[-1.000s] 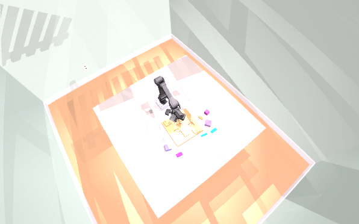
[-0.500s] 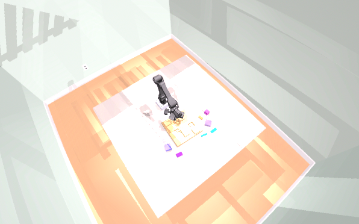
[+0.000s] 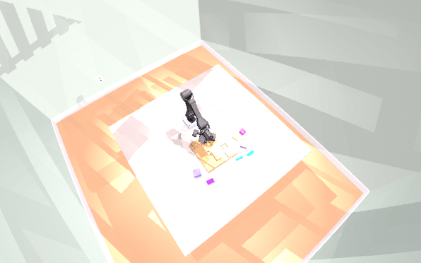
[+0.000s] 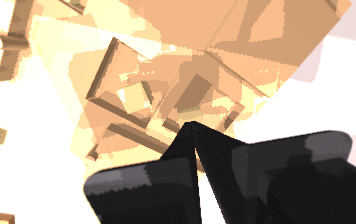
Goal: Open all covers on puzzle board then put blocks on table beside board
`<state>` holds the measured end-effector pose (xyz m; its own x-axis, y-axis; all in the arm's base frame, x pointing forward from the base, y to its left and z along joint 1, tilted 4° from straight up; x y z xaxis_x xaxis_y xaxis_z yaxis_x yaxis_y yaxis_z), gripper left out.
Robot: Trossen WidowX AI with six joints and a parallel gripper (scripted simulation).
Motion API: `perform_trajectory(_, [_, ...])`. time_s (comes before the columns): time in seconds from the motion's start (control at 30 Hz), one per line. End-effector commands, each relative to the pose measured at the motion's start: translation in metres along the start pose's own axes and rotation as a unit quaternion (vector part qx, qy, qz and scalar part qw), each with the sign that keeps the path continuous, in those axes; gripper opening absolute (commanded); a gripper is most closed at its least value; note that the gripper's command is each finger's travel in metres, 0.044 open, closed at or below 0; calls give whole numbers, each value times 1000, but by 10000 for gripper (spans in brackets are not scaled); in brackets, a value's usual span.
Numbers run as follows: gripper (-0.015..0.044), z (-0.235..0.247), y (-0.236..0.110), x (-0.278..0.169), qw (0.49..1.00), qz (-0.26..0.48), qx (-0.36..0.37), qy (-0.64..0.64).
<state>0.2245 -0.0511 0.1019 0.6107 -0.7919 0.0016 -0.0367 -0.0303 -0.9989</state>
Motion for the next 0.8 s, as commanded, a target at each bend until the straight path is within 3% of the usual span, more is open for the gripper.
perform_trajectory(0.0, [0, -1, 6, -2, 1000, 4, -3, -3])
perform_trajectory(0.77, [0, -4, 12, -1, 1000, 4, -3, -3])
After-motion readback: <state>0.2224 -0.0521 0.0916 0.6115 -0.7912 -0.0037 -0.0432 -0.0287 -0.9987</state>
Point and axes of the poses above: the point midway between the two fingers, 35 mm back from their tips, its own y axis out along the fingers, its own z axis across the jaws, x = y × z, the point moved 10 cm from there along -y, back along the fingers, and after that the axes turned 7 degrees about -y, right-handed, at the moved point
